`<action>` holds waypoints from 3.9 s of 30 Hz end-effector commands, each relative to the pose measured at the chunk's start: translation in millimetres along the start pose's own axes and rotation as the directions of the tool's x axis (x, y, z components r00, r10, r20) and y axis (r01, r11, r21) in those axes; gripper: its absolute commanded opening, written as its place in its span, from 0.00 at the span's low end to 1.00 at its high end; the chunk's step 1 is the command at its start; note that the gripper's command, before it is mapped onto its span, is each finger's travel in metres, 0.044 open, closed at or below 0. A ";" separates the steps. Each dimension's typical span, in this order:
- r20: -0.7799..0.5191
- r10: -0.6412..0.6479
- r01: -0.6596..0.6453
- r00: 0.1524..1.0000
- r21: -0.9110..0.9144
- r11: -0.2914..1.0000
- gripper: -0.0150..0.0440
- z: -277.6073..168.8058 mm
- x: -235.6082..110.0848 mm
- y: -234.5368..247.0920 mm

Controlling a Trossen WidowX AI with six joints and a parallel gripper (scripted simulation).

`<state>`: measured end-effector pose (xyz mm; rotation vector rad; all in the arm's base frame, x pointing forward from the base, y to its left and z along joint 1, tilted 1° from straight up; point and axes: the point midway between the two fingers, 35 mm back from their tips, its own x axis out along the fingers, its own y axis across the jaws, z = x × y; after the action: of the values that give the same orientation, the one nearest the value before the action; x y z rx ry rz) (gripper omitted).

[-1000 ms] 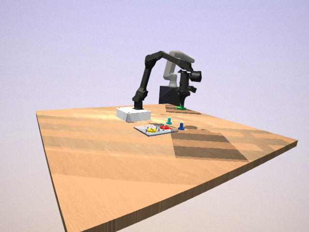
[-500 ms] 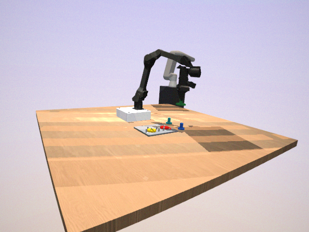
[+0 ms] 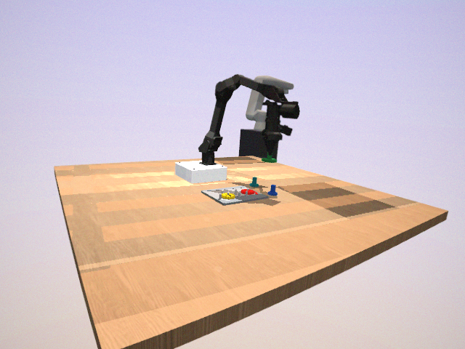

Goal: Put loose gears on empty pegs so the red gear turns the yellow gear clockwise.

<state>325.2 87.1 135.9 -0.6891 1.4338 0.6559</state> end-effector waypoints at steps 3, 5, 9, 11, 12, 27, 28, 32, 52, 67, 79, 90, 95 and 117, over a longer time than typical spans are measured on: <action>-0.006 0.001 -0.001 1.000 -0.002 1.000 0.25 -10.2 8.1 -12.5; -0.007 0.000 0.000 1.000 -0.002 1.000 0.25 -13.2 10.1 -16.5; -0.007 0.000 0.000 1.000 -0.002 1.000 0.25 -19.5 14.1 -24.3; -0.007 -0.001 0.001 1.000 -0.002 1.000 0.25 -22.7 16.1 -28.2; -0.008 -0.001 0.001 1.000 -0.002 1.000 0.25 -24.3 17.1 -30.1; -0.010 -0.004 0.004 1.000 -0.002 1.000 0.25 -50.9 31.9 -56.8; -0.010 -0.004 0.004 1.000 -0.002 1.000 0.25 -52.8 32.9 -58.4; -0.011 -0.005 0.004 1.000 -0.002 1.000 0.25 -60.5 36.8 -64.9; -0.016 -0.007 0.007 1.000 -0.003 1.000 0.25 -102.3 56.0 -92.8; -0.019 -0.009 0.009 1.000 -0.003 1.000 0.25 -134.9 69.4 -107.9; -0.019 -0.009 0.009 1.000 -0.003 1.000 0.25 -135.1 65.8 -108.2; -0.019 -0.009 0.009 1.000 -0.005 1.000 0.25 -135.1 66.3 -108.3; -0.019 -0.009 0.008 1.000 -0.042 0.999 0.25 -134.9 69.9 -108.2; -0.019 -0.009 0.009 1.000 -0.020 1.000 0.25 -135.5 102.5 -108.6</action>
<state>325.5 -87.5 41.4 -0.7553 1.4246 0.6912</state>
